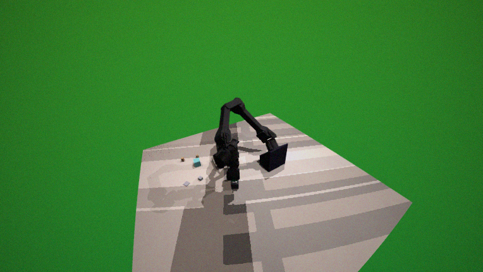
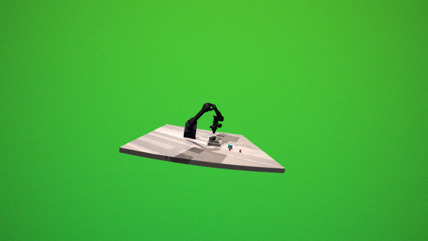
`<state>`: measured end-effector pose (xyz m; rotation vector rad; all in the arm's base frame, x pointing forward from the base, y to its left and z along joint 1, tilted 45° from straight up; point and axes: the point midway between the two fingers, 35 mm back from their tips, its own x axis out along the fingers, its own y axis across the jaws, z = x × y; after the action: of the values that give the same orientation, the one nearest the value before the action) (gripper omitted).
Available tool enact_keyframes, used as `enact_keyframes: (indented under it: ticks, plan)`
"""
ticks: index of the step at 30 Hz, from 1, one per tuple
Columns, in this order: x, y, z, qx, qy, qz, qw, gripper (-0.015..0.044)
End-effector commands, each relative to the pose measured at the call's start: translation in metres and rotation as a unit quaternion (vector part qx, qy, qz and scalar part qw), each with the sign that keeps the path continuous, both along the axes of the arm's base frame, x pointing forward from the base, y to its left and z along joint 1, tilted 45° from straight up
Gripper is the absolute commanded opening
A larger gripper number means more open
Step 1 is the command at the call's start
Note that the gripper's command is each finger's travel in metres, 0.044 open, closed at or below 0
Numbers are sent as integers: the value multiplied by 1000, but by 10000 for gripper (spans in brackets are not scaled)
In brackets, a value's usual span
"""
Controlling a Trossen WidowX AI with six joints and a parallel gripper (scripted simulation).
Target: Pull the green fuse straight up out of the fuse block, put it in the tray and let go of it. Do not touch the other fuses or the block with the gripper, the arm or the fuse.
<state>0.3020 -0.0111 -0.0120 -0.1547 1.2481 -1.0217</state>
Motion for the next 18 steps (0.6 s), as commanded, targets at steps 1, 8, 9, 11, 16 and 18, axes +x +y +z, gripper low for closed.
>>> enact_keyframes:
  ticks: [1, 8, 9, 11, 16, 18]
  plan:
    - [-3, -2, -3, 2, -2, -10, 1000, 65]
    - [-3, -6, -6, 2, -2, -10, 1000, 65]
    - [-3, -7, -6, 2, -2, -10, 1000, 65]
    - [-3, -9, -8, 2, -2, -10, 1000, 65]
    - [-3, -13, -10, 2, -2, -10, 1000, 65]
    - [-3, -14, -11, 2, -2, -10, 1000, 65]
